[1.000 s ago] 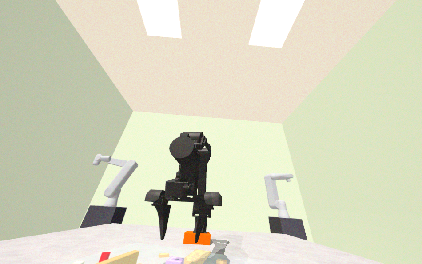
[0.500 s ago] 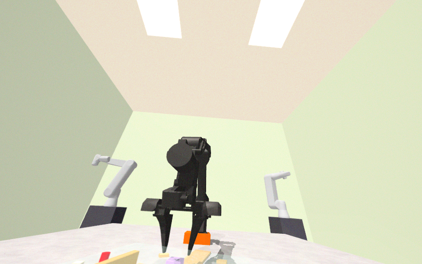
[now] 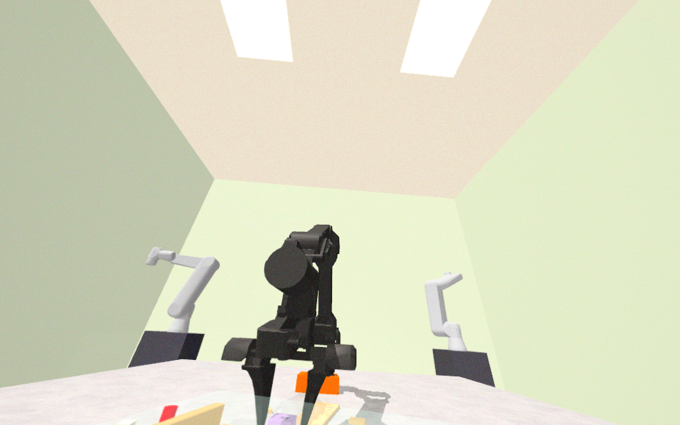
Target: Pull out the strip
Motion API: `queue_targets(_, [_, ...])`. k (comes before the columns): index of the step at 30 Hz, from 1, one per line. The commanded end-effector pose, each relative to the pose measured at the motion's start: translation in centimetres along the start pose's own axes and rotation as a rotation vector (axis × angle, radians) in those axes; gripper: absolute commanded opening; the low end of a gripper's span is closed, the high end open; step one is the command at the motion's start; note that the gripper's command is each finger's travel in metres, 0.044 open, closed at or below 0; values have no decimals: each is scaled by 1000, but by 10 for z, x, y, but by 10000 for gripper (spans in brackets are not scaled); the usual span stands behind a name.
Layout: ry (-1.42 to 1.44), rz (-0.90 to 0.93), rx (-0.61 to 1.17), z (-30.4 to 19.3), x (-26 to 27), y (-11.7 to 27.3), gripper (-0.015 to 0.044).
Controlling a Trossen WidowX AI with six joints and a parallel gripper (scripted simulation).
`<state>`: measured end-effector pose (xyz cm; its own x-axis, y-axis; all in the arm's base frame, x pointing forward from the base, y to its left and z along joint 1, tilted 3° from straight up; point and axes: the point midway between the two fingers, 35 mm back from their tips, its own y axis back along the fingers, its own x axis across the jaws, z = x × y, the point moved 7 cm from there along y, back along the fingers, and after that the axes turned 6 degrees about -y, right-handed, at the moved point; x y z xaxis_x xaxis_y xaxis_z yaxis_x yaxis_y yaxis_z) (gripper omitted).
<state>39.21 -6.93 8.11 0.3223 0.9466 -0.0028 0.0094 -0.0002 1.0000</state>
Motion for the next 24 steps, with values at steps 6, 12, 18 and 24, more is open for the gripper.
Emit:
queue_targets(6, [5, -6, 10, -2, -1, -10, 250])
queue_targets(12, [0, -1, 6, -1, 0, -7, 145])
queue_targets(18, [0, -1, 6, -1, 0, -7, 105])
queue_targets(24, [-5, -1, 6, -3, -1, -6, 0])
